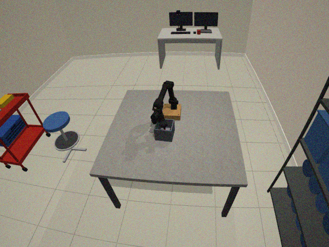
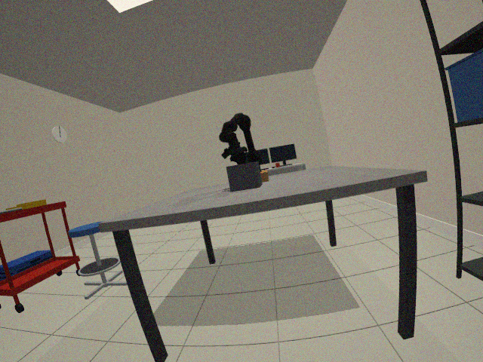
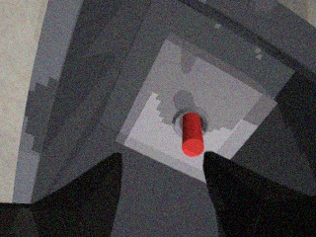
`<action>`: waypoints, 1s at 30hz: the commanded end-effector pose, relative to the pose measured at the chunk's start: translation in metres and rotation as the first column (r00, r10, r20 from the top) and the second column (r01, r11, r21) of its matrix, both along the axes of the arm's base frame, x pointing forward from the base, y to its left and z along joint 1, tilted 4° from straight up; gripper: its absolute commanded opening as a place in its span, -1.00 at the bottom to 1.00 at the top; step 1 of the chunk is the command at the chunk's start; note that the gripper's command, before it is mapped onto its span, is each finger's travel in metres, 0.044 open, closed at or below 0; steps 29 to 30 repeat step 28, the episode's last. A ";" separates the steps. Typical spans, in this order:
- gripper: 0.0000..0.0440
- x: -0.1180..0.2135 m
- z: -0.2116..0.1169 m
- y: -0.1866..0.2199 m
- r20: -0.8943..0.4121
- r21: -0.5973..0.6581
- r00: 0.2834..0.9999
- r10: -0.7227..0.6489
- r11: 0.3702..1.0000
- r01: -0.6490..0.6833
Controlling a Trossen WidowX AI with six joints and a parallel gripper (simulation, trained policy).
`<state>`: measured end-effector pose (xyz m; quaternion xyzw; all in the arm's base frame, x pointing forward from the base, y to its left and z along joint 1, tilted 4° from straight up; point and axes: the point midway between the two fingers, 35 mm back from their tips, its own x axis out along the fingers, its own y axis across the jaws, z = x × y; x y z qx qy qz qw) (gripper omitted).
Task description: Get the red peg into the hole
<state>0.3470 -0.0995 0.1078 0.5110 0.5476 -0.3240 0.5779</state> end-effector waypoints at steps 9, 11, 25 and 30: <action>0.11 0.014 0.034 -0.009 0.102 0.077 0.995 0.001 0.997 -0.009; 0.13 0.016 0.039 -0.011 0.119 0.087 0.993 0.002 0.996 -0.012; 0.30 0.034 0.082 -0.030 0.269 0.103 0.962 0.043 0.992 -0.073; 0.33 0.038 0.095 -0.034 0.310 0.093 0.949 0.058 0.992 -0.091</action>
